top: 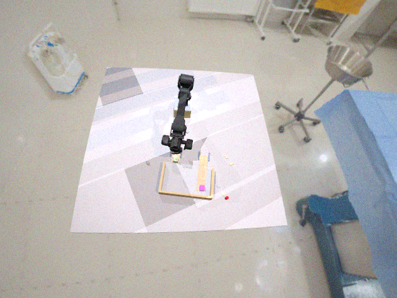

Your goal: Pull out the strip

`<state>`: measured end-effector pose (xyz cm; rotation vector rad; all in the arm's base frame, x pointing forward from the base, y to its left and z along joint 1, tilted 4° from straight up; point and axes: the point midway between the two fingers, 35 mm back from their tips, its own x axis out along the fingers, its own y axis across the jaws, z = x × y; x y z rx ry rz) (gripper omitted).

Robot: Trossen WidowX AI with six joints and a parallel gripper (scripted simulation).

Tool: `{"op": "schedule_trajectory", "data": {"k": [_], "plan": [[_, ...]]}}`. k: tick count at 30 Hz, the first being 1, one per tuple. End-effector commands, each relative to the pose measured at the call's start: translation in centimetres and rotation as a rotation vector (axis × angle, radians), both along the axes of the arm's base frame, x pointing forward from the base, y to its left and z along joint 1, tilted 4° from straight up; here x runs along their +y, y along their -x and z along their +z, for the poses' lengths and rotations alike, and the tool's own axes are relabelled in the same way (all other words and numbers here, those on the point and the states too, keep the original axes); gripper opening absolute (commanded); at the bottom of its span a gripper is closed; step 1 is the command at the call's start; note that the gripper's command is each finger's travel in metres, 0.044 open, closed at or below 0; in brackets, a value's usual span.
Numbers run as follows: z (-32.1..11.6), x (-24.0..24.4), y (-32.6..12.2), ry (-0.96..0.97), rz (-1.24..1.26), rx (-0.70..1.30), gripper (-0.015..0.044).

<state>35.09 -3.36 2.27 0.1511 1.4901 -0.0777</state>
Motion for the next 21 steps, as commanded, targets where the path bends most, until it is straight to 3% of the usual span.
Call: {"op": "schedule_trajectory", "data": {"k": [1, 16, 21], "plan": [[0.2, -0.2, -1.6, 0.003, -0.005, 0.003, 0.0440], [0.8, -0.6, -6.1, 0.004, -0.005, 0.000, 0.0440], [0.2, -0.5, -6.2, 0.004, -0.005, 0.000, 0.0309]]}}
